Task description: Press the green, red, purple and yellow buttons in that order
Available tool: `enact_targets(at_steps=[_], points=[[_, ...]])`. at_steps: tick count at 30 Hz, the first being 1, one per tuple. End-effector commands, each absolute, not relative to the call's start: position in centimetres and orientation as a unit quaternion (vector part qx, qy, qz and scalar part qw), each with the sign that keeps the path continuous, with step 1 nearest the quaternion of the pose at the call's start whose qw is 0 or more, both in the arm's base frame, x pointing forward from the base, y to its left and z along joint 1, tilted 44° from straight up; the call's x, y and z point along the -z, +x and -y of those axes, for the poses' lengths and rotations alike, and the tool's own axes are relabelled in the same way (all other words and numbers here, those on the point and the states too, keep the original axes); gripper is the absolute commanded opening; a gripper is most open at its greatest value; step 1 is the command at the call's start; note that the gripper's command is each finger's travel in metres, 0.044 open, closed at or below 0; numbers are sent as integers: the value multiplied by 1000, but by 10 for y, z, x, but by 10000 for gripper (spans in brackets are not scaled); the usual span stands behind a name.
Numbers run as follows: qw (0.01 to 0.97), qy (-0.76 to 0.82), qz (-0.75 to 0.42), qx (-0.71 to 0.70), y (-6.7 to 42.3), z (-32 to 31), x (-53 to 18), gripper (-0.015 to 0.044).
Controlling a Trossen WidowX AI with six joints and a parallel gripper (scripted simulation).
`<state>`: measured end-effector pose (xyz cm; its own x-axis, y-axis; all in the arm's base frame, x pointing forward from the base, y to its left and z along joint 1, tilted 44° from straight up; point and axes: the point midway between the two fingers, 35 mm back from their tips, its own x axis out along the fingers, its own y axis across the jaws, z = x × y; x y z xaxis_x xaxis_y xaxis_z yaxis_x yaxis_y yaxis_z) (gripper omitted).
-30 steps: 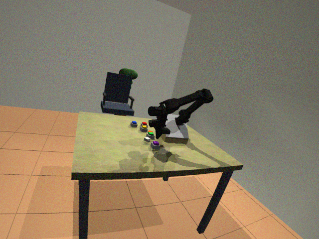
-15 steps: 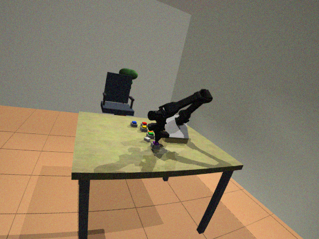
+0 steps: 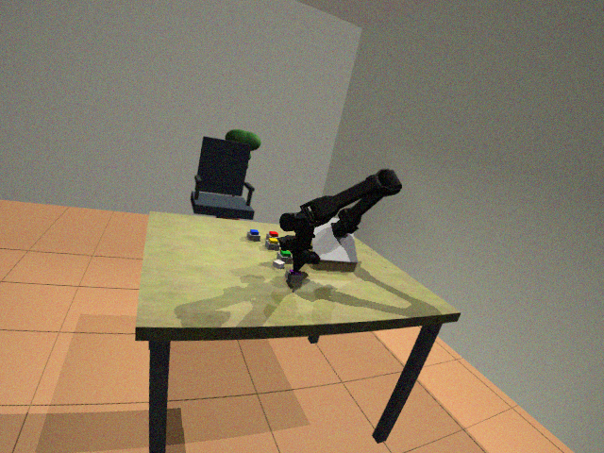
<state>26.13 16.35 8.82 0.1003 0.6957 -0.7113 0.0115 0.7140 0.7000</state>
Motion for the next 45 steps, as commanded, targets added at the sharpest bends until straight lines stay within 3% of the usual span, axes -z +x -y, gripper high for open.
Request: enact_targets(at_steps=[1, 29, 38, 45], points=[[685, 285, -624, -247, 261, -164, -87, 20], [685, 283, -625, -244, 253, -96, -154, 20], [690, 284, -638, -190, 280, -16, -83, 20], [688, 274, -640, -207, 270, 60, -14, 20]])
